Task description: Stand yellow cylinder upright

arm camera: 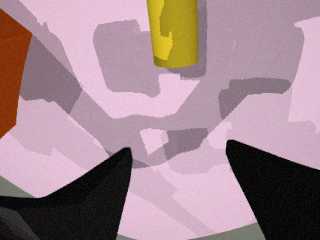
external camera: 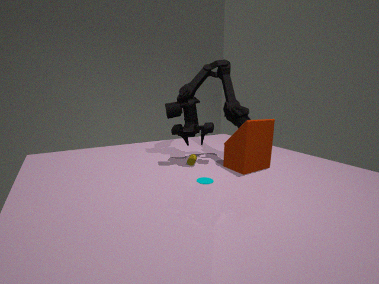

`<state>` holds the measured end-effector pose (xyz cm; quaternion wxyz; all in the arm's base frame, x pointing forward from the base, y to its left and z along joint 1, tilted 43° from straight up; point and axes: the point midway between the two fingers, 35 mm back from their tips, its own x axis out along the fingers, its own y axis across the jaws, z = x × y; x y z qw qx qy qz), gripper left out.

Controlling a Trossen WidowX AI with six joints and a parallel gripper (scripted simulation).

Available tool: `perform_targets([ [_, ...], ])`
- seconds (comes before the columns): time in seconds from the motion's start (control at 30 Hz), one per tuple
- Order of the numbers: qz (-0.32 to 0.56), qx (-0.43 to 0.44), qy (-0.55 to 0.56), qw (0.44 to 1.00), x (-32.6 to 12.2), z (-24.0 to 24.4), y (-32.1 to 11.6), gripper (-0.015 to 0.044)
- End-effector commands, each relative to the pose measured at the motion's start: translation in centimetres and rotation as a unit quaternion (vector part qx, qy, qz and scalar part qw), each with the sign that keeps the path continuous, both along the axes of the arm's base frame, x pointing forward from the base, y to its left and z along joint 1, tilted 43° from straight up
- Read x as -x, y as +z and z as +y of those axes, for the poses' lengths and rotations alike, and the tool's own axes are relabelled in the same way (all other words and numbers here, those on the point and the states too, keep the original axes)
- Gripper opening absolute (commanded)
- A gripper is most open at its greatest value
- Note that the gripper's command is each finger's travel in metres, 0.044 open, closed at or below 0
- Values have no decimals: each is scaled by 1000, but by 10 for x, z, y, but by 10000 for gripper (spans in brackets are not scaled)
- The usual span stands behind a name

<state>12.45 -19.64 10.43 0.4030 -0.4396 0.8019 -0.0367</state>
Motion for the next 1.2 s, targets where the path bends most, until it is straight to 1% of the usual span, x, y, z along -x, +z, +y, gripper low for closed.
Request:
perform_targets([
  [0.0,-30,-14,28,999,-22,21,-1,309],
  [0.37,-90,-58,96,990,-60,86,-1,309],
  [0.5,-92,-61,100,989,-62,91,-1,309],
  [0.57,-93,-62,99,989,-63,87,-5,309],
  [0.77,-94,-67,98,988,-69,54,-45,309],
  [0.97,-92,-60,100,989,-60,19,-77,309],
  [1.17,-92,-58,100,989,-58,15,-80,309],
])
